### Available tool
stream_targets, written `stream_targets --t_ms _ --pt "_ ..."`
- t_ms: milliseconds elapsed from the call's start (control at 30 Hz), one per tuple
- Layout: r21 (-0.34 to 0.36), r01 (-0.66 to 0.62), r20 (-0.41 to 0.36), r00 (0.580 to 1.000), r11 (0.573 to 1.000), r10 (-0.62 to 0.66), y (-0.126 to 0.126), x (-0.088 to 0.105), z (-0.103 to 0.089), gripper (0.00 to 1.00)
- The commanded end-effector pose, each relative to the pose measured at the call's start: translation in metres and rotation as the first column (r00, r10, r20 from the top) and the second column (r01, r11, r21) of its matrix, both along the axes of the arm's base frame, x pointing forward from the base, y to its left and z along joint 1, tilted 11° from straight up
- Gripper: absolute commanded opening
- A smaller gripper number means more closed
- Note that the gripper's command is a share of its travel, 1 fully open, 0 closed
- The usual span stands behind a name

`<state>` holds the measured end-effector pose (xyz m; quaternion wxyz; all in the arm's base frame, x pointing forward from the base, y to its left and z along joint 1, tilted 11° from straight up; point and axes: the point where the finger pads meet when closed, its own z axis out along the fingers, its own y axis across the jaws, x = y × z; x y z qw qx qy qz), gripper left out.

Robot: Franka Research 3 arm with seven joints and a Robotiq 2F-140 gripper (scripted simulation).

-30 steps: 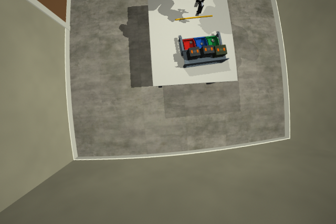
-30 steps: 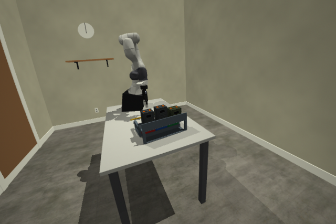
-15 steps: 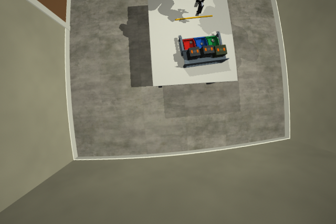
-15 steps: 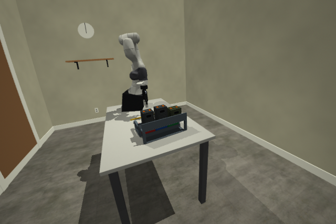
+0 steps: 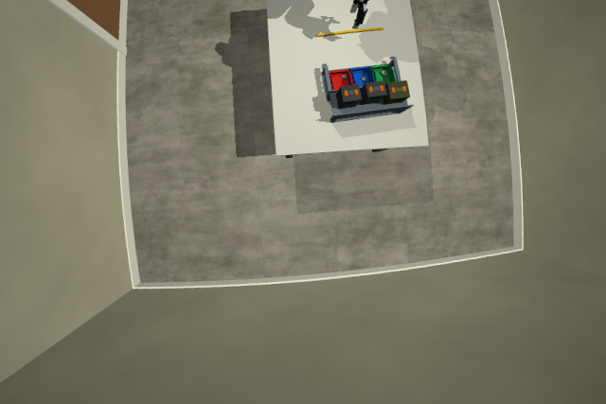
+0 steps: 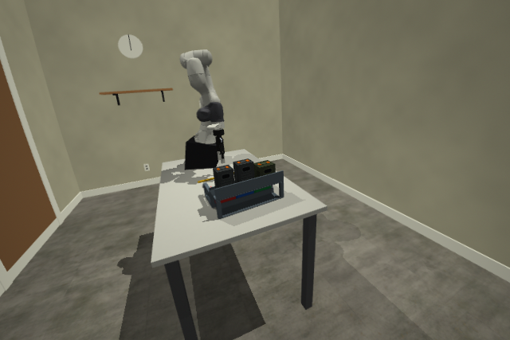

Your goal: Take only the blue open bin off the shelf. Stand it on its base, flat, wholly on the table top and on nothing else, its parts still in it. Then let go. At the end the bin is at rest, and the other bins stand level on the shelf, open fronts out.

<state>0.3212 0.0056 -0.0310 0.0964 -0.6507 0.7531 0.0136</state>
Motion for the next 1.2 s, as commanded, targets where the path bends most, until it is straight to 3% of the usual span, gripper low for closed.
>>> stream_targets --t_ms 0,433,467,600,1000,1033,1167 --pt "0.014 -0.079 -0.017 0.997 0.997 0.079 0.004 0.002 0.023 0.57" --pt "0.017 -0.098 -0.022 0.995 0.995 0.099 0.005 0.003 0.029 0.57" --pt "0.003 -0.021 -0.005 1.0 1.0 0.021 0.001 0.0 0.006 0.57" --pt "0.017 -0.098 -0.022 0.995 0.995 0.099 0.005 0.003 0.029 0.57" --pt "0.017 -0.098 -0.022 0.995 0.995 0.099 0.005 0.003 0.029 0.57" --pt "0.003 -0.021 -0.005 1.0 1.0 0.021 0.001 0.0 0.006 0.57" --pt "0.017 -0.098 -0.022 0.995 0.995 0.099 0.005 0.003 0.029 0.57"
